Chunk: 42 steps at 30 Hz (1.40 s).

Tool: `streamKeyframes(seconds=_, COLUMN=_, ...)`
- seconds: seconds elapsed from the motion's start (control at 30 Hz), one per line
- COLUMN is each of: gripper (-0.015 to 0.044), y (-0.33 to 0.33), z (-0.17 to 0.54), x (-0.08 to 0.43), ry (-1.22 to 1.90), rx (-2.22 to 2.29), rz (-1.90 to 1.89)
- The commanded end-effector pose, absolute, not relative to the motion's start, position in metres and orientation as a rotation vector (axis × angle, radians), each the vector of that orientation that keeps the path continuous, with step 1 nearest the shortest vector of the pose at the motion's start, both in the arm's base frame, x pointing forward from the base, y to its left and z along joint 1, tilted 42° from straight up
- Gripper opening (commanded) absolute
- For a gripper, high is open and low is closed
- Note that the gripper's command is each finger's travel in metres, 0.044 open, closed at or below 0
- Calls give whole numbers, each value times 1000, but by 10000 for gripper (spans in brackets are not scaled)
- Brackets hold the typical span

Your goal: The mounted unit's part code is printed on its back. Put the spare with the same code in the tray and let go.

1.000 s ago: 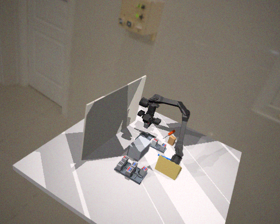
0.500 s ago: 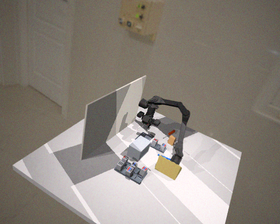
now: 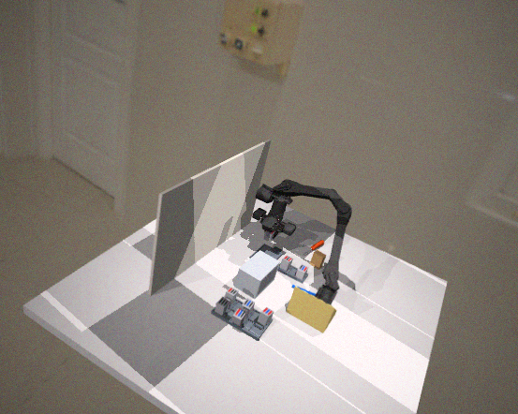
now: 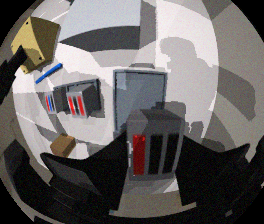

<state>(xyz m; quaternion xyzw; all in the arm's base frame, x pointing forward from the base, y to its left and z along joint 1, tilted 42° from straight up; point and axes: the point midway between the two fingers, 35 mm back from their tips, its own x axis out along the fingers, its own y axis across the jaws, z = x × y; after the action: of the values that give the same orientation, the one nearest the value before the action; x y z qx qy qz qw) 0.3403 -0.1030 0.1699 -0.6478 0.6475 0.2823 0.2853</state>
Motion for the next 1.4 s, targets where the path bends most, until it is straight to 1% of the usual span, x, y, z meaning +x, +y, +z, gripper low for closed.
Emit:
streamKeyframes(seconds=0.0, gripper=0, y=-105, z=166, x=340, ry=1731, rx=-1730, rz=761)
streamKeyframes(seconds=1.37, gripper=0, y=-129, z=142, x=338, ry=1734, rx=-1724, rz=765)
